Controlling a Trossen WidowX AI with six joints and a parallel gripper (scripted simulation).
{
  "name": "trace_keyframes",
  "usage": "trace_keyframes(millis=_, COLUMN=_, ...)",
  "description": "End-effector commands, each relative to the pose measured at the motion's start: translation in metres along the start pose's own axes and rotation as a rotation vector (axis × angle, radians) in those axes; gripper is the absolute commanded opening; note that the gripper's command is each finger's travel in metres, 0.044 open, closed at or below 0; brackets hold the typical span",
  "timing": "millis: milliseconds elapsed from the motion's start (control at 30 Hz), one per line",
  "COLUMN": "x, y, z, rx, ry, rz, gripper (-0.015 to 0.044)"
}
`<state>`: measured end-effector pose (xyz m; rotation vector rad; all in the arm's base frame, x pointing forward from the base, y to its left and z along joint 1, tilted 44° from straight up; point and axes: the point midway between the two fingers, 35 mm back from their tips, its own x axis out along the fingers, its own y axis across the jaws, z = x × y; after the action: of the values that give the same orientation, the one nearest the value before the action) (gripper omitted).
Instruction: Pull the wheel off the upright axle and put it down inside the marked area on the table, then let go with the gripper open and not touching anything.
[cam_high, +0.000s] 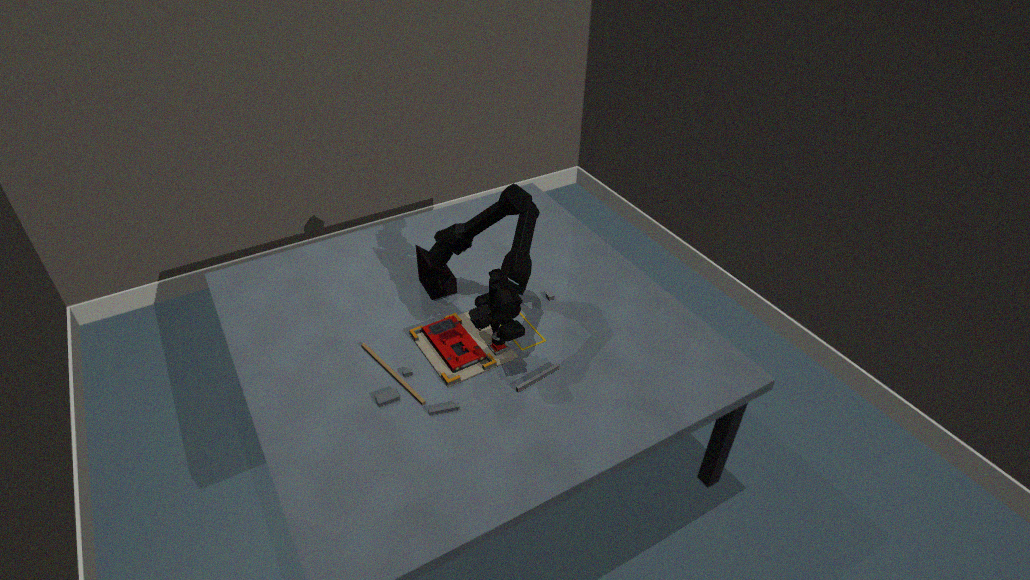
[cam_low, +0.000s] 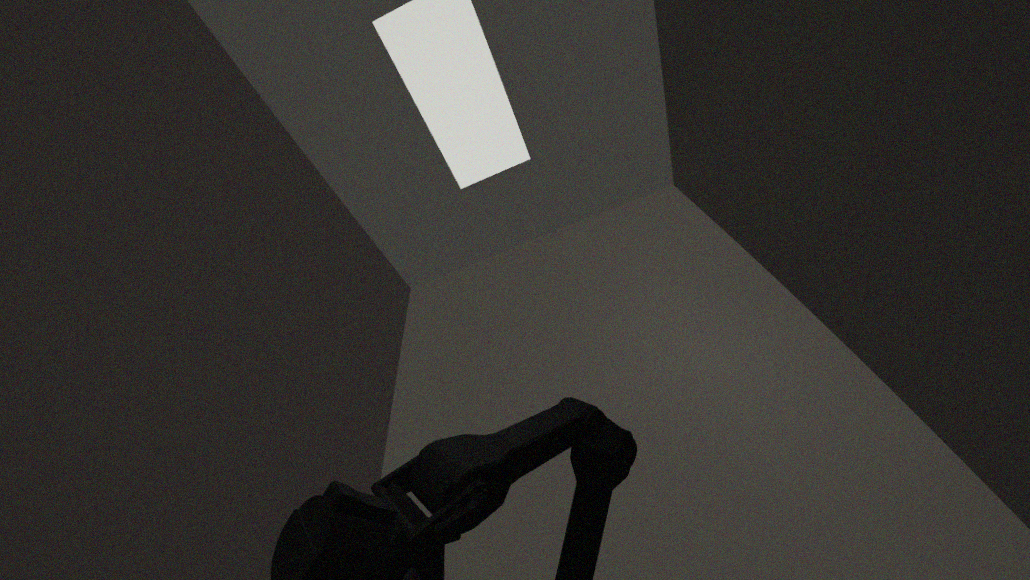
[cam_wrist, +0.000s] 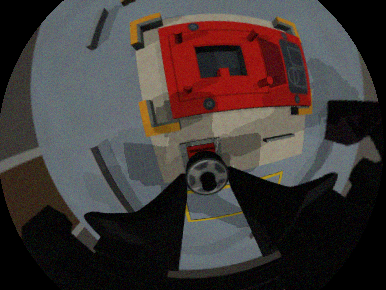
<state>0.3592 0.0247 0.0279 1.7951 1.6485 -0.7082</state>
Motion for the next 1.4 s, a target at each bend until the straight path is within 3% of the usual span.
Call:
trace_keyframes(millis=0, x=-0.004, y=0.001, z=0.0, rx=-0.003, ry=-0.002, rz=0.005, gripper=0.0)
trace_keyframes(millis=1367, x=-0.017, y=0.001, z=0.0, rx=0.0, ry=-0.001, rz=0.004, gripper=0.0)
